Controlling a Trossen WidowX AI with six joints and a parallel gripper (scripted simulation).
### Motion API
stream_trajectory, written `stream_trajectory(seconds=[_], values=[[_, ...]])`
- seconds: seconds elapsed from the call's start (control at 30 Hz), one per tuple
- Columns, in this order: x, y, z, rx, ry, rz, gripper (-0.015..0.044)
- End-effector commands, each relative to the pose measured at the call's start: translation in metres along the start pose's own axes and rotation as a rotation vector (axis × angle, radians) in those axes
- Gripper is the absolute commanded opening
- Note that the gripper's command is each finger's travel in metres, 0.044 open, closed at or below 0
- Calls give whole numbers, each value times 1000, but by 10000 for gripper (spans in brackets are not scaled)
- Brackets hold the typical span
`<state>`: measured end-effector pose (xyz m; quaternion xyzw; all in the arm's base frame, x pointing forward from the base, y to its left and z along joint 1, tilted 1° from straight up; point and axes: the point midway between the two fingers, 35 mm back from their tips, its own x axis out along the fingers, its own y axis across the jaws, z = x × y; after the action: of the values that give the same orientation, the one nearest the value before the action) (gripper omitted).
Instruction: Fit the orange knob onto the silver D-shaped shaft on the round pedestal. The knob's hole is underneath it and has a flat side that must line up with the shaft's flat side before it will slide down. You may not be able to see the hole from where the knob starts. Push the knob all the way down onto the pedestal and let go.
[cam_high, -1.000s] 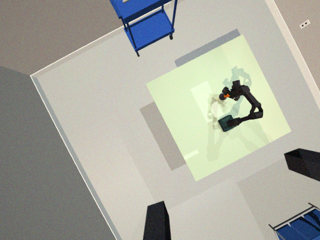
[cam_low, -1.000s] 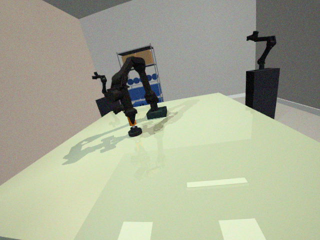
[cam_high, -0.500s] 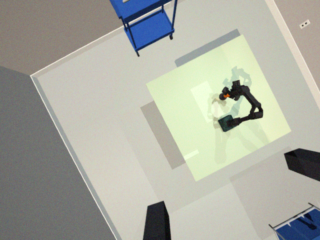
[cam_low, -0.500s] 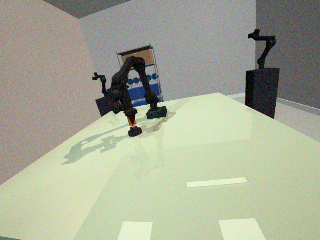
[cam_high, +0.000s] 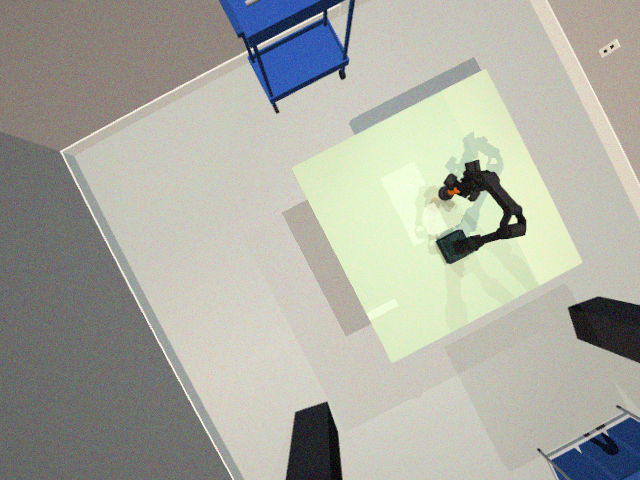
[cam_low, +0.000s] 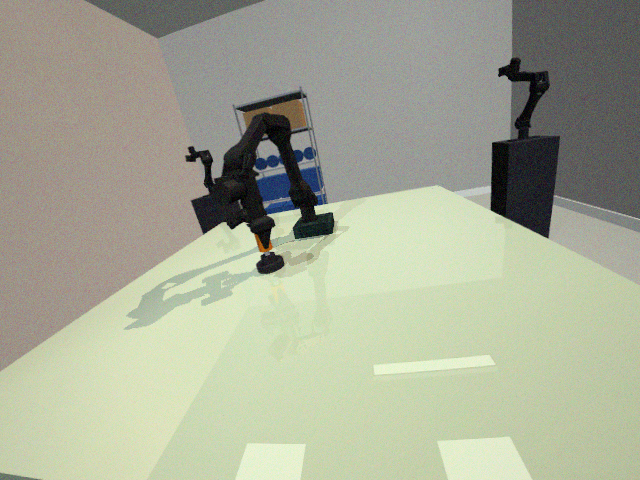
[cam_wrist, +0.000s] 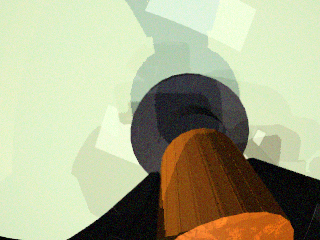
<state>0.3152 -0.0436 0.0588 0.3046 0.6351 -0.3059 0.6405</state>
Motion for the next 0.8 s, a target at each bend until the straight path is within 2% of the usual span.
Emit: stream_trajectory(seconds=[0.0,0.77], values=[[0,0,0,-4,-3,-2,0],[-7,1,1,-43,-3,-2,0]])
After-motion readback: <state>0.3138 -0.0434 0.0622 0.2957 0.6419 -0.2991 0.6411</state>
